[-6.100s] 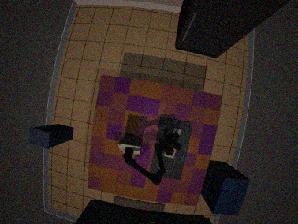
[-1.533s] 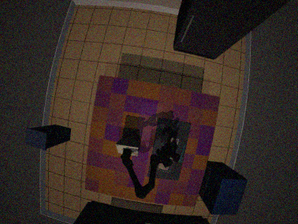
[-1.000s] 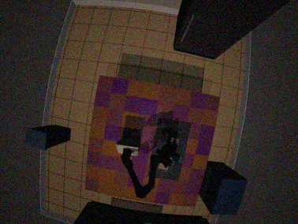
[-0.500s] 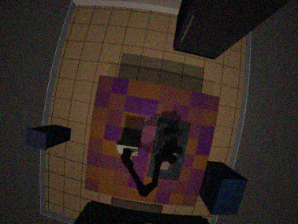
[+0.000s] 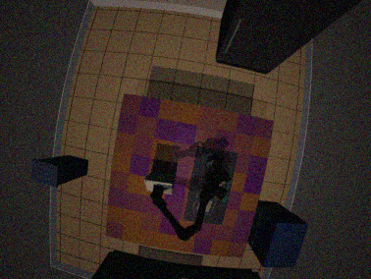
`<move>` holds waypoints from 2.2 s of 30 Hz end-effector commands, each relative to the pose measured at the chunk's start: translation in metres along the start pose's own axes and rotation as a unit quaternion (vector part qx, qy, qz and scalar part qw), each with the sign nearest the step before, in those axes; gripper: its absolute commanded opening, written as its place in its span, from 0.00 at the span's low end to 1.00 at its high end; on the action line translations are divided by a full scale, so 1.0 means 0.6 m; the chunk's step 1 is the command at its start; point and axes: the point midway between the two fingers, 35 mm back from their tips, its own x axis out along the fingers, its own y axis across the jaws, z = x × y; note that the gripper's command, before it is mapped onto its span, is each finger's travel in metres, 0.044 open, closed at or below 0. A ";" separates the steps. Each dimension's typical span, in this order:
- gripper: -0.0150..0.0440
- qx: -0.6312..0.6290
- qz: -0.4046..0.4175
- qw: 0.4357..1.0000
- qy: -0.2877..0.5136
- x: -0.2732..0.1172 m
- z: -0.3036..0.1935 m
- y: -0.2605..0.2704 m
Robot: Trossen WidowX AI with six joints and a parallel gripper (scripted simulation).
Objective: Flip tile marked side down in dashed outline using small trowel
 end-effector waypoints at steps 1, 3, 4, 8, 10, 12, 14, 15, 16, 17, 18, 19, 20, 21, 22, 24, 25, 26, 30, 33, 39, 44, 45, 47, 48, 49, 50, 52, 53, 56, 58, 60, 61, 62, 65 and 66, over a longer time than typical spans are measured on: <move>0.25 -0.050 -0.006 0.998 -0.046 0.015 0.022 -0.013; 0.25 -0.071 -0.007 0.995 -0.067 0.021 0.032 -0.016; 0.25 -0.082 -0.008 0.994 -0.077 0.023 0.037 -0.018; 0.25 -0.122 -0.012 0.985 -0.120 0.032 0.057 -0.022; 0.25 -0.142 -0.015 0.980 -0.141 0.035 0.067 -0.024; 0.25 -0.159 -0.018 0.974 -0.163 0.038 0.077 -0.025; 0.25 -0.176 -0.022 0.967 -0.184 0.040 0.087 -0.026; 0.25 -0.184 -0.024 0.963 -0.195 0.041 0.091 -0.027; 0.25 -0.192 -0.026 0.959 -0.206 0.041 0.096 -0.027; 0.25 -0.200 -0.028 0.955 -0.217 0.042 0.101 -0.028; 0.25 -0.208 -0.031 0.951 -0.227 0.042 0.105 -0.028; 0.25 -0.215 -0.034 0.947 -0.238 0.043 0.110 -0.029; 0.25 -0.223 -0.037 0.942 -0.248 0.043 0.115 -0.029; 0.25 -0.231 -0.040 0.937 -0.258 0.043 0.119 -0.030; 0.25 -0.238 -0.043 0.932 -0.268 0.043 0.123 -0.030; 0.25 -0.253 -0.050 0.922 -0.288 0.042 0.132 -0.031; 0.25 -0.260 -0.054 0.917 -0.298 0.042 0.136 -0.031; 0.25 -0.266 -0.058 0.911 -0.308 0.041 0.140 -0.031; 0.25 -0.291 -0.075 0.889 -0.347 0.038 0.156 -0.032; 0.25 -0.307 -0.089 0.870 -0.375 0.033 0.167 -0.033; 0.25 -0.319 -0.101 0.854 -0.397 0.029 0.176 -0.034; 0.25 -0.319 -0.101 0.854 -0.397 0.031 0.176 -0.033; 0.25 -0.319 -0.101 0.854 -0.397 0.032 0.176 -0.031; 0.25 -0.319 -0.101 0.854 -0.397 0.037 0.177 -0.028; 0.25 -0.319 -0.101 0.855 -0.397 0.039 0.177 -0.026; 0.25 -0.319 -0.101 0.855 -0.397 0.041 0.177 -0.025; 0.25 -0.319 -0.101 0.855 -0.397 0.043 0.177 -0.023; 0.25 -0.319 -0.101 0.855 -0.397 0.047 0.178 -0.019; 0.25 -0.319 -0.101 0.855 -0.397 0.049 0.178 -0.018; 0.25 -0.319 -0.101 0.855 -0.397 0.055 0.179 -0.012; 0.25 -0.319 -0.101 0.855 -0.397 0.060 0.180 -0.009; 0.25 -0.319 -0.101 0.855 -0.397 0.064 0.181 -0.005; 0.25 -0.319 -0.100 0.855 -0.397 0.066 0.181 -0.004; 0.25 -0.319 -0.100 0.855 -0.397 0.068 0.181 -0.002; 0.25 -0.319 -0.100 0.855 -0.397 0.074 0.182 0.004; 0.25 -0.319 -0.100 0.855 -0.397 0.075 0.183 0.005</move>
